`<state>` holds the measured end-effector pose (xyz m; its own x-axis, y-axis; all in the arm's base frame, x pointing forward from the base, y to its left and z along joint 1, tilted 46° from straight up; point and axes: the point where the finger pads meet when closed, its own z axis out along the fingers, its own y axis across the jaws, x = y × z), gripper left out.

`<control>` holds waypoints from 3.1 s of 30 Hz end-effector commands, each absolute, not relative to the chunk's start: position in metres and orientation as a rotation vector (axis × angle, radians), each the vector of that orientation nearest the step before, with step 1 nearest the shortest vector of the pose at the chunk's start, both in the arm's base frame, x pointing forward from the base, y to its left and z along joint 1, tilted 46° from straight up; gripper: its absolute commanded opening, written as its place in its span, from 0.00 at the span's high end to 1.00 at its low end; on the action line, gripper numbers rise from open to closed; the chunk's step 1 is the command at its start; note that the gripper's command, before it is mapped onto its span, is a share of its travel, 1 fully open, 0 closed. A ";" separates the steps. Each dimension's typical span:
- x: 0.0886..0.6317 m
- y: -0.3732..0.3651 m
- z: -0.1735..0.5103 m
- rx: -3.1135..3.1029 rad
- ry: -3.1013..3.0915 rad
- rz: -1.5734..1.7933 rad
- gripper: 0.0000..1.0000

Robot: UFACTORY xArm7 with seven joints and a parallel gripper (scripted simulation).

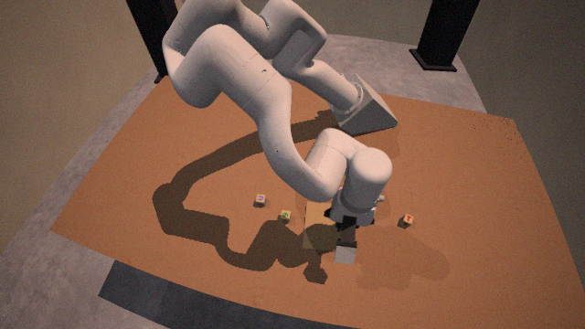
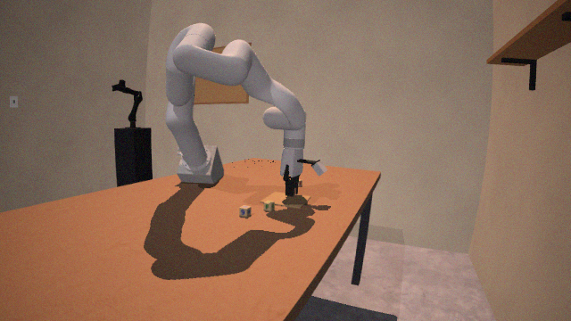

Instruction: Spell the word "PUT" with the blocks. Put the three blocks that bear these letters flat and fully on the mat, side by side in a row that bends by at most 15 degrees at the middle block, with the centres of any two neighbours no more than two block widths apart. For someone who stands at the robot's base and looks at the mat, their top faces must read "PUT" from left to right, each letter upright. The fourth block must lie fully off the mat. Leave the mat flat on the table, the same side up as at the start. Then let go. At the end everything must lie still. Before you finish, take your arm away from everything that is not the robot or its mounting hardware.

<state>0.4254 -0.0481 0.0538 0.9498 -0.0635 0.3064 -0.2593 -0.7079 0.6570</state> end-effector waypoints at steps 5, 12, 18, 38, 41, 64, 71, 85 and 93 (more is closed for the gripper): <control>0.427 -0.047 0.053 2.347 -0.224 0.342 0.79; 0.427 -0.049 0.052 2.347 -0.224 0.341 0.79; 0.427 -0.049 0.052 2.347 -0.224 0.341 0.79; 0.427 -0.049 0.052 2.347 -0.224 0.341 0.79; 0.427 -0.049 0.052 2.347 -0.224 0.341 0.79; 0.427 -0.049 0.052 2.347 -0.224 0.341 0.62; 0.427 -0.049 0.052 2.347 -0.224 0.341 0.58; 0.425 -0.041 0.059 2.347 -0.224 0.342 0.58; 0.419 -0.018 0.083 2.347 -0.224 0.341 0.58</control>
